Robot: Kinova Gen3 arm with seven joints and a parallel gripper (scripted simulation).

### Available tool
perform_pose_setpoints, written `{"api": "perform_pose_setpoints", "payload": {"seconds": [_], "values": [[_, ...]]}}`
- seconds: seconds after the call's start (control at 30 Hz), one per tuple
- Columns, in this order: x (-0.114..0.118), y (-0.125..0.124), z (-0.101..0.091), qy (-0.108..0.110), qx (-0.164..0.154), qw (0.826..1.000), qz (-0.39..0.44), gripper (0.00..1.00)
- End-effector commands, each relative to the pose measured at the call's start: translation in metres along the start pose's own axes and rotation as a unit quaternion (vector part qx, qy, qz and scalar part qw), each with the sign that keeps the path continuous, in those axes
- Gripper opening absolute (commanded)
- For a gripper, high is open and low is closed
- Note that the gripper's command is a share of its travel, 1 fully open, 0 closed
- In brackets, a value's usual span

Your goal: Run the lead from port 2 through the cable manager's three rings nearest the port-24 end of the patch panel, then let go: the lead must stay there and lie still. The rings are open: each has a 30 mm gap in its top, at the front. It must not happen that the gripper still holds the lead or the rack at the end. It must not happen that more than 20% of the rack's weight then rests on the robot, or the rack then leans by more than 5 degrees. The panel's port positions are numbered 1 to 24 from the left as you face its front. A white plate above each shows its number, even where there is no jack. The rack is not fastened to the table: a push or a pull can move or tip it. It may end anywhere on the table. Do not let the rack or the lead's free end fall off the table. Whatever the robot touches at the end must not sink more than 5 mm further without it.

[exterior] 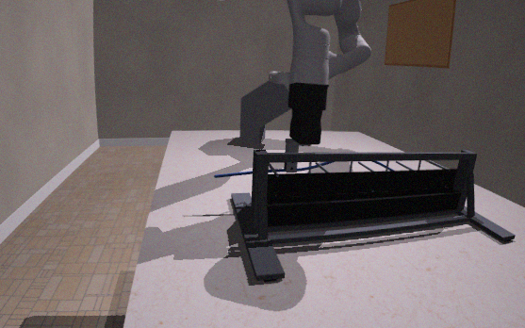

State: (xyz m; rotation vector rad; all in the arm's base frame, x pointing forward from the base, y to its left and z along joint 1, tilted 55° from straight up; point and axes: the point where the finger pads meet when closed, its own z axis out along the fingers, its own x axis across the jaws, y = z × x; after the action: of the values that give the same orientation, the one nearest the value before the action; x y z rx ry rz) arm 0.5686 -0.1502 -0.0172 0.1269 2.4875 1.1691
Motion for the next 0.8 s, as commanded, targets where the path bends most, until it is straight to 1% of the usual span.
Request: {"api": "perform_pose_setpoints", "payload": {"seconds": [0.0, 0.77], "values": [[0.0001, 0.0, 0.0024, 0.0, 0.0, 1.0, 0.0, 0.0], [-0.0002, 0.0, 0.0062, 0.0, 0.0, 1.0, 0.0, 0.0]]}}
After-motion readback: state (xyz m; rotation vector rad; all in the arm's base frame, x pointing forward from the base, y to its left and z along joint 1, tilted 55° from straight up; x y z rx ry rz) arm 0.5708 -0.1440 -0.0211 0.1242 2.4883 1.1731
